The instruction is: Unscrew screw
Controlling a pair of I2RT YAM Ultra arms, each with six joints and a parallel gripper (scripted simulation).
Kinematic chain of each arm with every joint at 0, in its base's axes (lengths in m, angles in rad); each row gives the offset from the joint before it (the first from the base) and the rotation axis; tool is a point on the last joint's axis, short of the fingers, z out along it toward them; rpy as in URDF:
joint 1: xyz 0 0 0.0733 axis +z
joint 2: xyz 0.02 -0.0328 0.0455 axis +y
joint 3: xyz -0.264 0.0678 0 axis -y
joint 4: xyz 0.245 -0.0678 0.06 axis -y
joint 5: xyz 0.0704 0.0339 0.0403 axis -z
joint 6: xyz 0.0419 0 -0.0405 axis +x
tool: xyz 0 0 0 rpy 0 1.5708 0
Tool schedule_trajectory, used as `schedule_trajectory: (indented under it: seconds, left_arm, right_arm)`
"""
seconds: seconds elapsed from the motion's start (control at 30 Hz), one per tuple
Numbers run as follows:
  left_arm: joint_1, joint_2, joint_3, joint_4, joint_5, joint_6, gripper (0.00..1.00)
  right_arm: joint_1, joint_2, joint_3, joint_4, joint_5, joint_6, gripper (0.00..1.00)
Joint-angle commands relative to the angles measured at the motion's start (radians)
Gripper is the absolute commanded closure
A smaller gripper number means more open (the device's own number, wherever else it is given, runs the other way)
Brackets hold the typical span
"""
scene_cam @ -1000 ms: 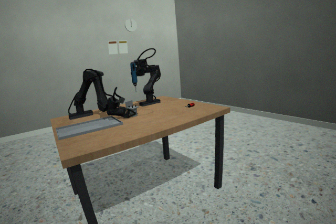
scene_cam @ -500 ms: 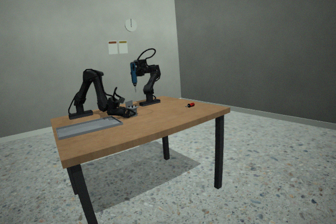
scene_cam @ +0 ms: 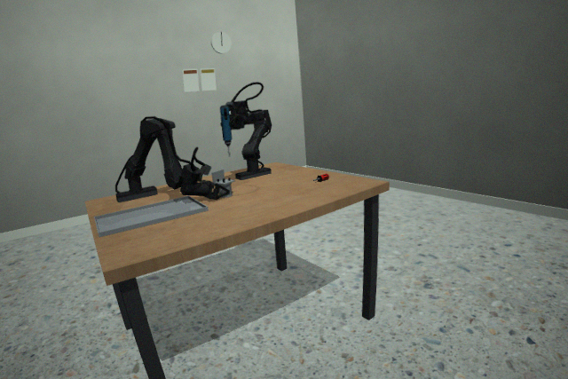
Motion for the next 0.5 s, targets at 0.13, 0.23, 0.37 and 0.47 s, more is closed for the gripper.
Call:
schedule_trajectory:
  seconds: [0.13,0.23,0.37,0.47]
  left_arm:
    - [0.001,-0.042,0.005,0.105,0.008,0.003,0.58]
    - [0.000,-0.048,0.014,0.105,0.008,0.002,0.58]
    - [0.000,-0.051,0.011,0.106,0.008,0.002,0.58]
    - [0.000,-0.053,0.015,0.105,0.008,0.002,0.58]
  right_arm:
    - [-0.013,-0.033,-0.002,0.004,-0.007,0.006,0.41]
    - [-0.013,-0.033,-0.002,0.004,-0.007,0.006,0.41]
    - [-0.013,-0.033,-0.002,0.004,-0.007,0.006,0.41]
    - [-0.013,-0.033,-0.002,0.004,-0.007,0.006,0.41]
